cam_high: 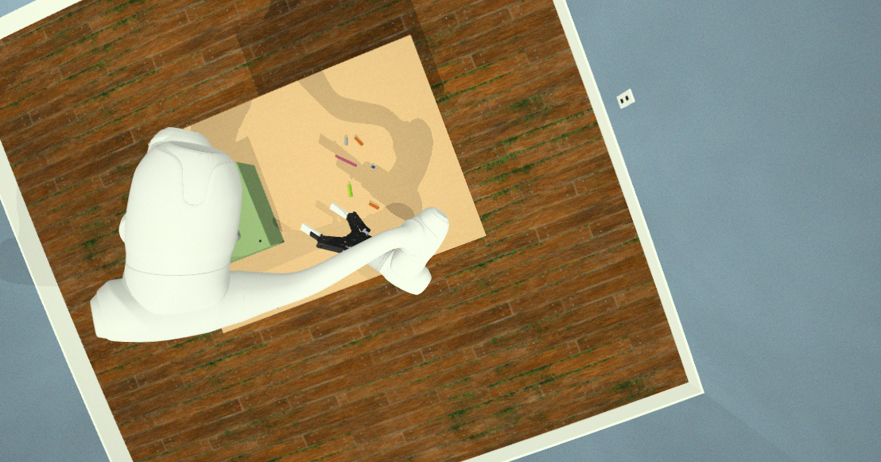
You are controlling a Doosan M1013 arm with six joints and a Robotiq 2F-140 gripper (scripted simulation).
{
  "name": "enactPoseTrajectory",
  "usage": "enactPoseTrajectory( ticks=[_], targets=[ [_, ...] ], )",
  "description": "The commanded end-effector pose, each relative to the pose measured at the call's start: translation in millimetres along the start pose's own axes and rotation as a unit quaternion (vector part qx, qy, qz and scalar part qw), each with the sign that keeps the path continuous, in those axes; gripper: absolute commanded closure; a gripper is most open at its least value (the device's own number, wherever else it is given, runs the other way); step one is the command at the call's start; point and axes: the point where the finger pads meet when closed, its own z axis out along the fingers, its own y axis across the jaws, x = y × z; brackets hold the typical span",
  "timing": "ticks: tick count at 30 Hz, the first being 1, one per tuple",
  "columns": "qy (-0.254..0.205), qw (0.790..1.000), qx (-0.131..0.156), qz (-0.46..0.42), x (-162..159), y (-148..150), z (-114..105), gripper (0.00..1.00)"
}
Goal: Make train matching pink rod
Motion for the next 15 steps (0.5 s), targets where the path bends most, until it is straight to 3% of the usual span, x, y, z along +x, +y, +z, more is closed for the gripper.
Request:
enactPoseTrajectory(
  ticks=[1, 3, 8, 14, 15],
  targets=[
    [-0.003, 1.0, -0.003, -0.001, 0.8, 1.0, 0.7, 0.0],
    [-0.02, 1.0, -0.022, -0.007, 4.8, 8.2, 4.8, 0.0],
    [-0.098, 0.989, -0.109, -0.033, 23.6, 41.2, 21.9, 0.0],
    [-0.176, 0.963, -0.197, -0.058, 43.2, 75.3, 39.3, 0.0],
    [-0.176, 0.963, -0.197, -0.058, 43.2, 75.3, 39.3, 0.0]
  ],
)
